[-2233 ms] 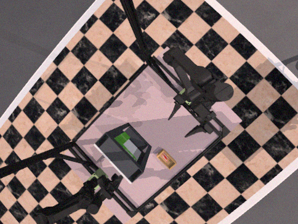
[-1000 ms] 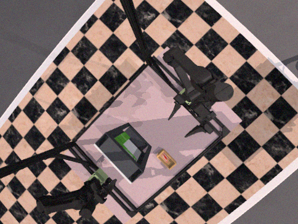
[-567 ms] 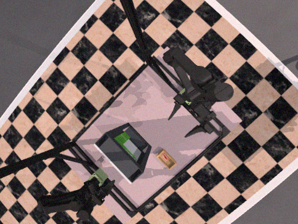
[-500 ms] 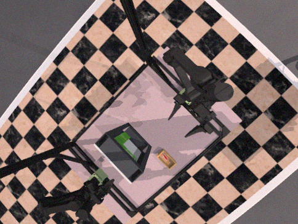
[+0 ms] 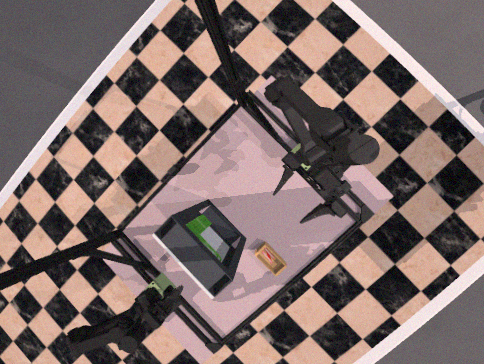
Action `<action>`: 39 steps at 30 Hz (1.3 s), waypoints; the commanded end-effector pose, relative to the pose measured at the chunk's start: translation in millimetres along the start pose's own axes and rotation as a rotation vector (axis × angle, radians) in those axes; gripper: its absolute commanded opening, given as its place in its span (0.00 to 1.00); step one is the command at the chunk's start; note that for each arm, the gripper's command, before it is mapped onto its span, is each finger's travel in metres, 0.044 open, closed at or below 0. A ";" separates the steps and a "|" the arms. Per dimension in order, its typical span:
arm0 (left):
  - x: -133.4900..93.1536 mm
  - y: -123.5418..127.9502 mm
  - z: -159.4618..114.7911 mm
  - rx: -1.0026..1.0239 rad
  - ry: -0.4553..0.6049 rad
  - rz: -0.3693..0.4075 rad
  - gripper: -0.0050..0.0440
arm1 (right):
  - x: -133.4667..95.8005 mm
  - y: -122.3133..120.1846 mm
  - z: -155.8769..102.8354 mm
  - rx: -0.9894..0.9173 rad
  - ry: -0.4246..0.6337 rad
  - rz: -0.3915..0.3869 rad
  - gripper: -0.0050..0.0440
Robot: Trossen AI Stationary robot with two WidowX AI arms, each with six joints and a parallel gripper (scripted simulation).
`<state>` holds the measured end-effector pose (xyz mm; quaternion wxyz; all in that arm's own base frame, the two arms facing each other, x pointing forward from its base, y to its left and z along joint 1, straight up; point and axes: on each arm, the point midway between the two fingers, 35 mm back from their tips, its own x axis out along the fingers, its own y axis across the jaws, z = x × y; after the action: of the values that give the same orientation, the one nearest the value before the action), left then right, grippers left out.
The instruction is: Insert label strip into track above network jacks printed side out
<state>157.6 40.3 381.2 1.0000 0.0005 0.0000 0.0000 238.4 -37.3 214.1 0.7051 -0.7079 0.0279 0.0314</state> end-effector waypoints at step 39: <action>-0.2 -0.8 2.4 0.005 -0.001 0.000 1.00 | -0.4 -4.5 0.1 -0.001 0.003 -0.009 0.87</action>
<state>157.6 40.3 381.2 1.0000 0.0005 0.0000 0.0000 238.4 -37.3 214.2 0.7050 -0.7079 0.0279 0.0311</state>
